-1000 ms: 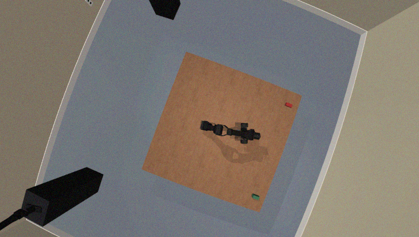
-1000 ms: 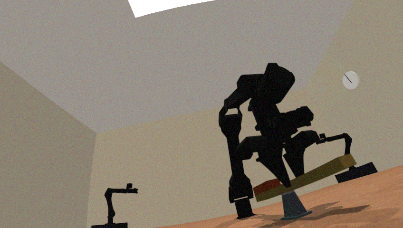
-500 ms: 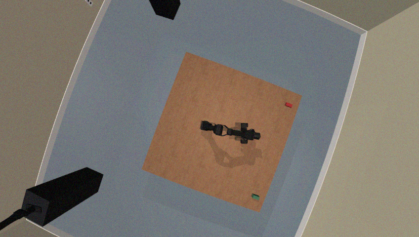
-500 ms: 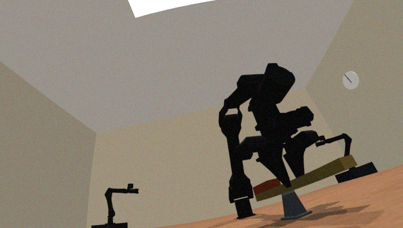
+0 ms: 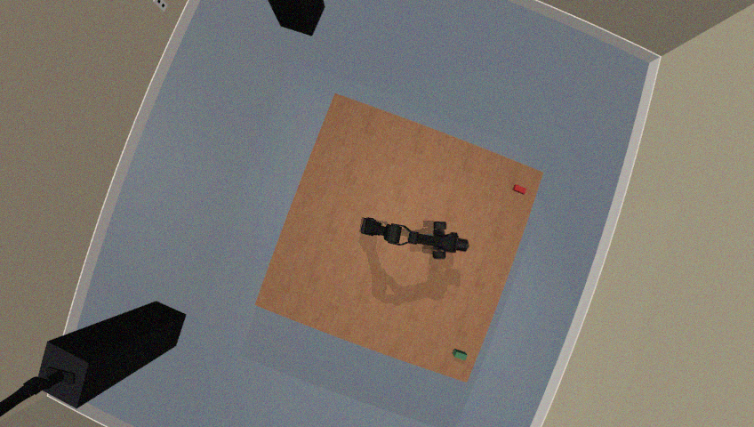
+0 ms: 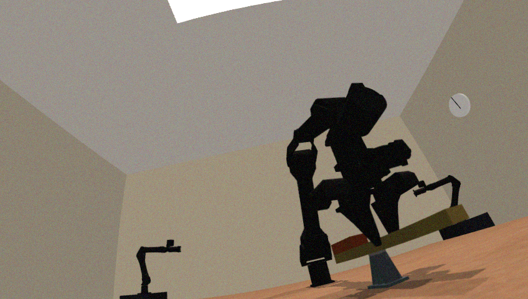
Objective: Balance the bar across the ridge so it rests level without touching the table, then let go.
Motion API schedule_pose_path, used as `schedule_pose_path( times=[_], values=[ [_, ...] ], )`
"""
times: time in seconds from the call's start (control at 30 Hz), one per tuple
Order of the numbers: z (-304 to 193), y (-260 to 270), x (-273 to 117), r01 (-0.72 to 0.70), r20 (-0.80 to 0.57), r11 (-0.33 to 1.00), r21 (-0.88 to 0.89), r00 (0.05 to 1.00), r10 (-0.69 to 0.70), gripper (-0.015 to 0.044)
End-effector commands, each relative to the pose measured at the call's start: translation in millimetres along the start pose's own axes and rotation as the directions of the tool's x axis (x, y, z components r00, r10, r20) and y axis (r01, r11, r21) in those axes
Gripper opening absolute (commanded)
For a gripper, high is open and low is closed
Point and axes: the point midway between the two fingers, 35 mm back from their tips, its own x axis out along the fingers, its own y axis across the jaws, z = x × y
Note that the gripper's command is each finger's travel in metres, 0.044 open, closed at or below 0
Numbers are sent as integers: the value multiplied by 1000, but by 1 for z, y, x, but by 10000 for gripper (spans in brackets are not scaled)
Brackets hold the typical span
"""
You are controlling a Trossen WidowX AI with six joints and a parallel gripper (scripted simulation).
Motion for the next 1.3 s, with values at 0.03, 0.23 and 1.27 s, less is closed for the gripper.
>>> schedule_pose_path(
  times=[0.03, 0.23, 1.27],
  values=[
    [0, 0, 3, -1, -2, 1000, 3, 1000, 1, 0],
    [0, 0, 1, -1, -2, 1000, 3, 1000, 1, 0],
    [0, 0, 0, 0, -1, 1000, 0, 1000, 0, 0]
  ],
)
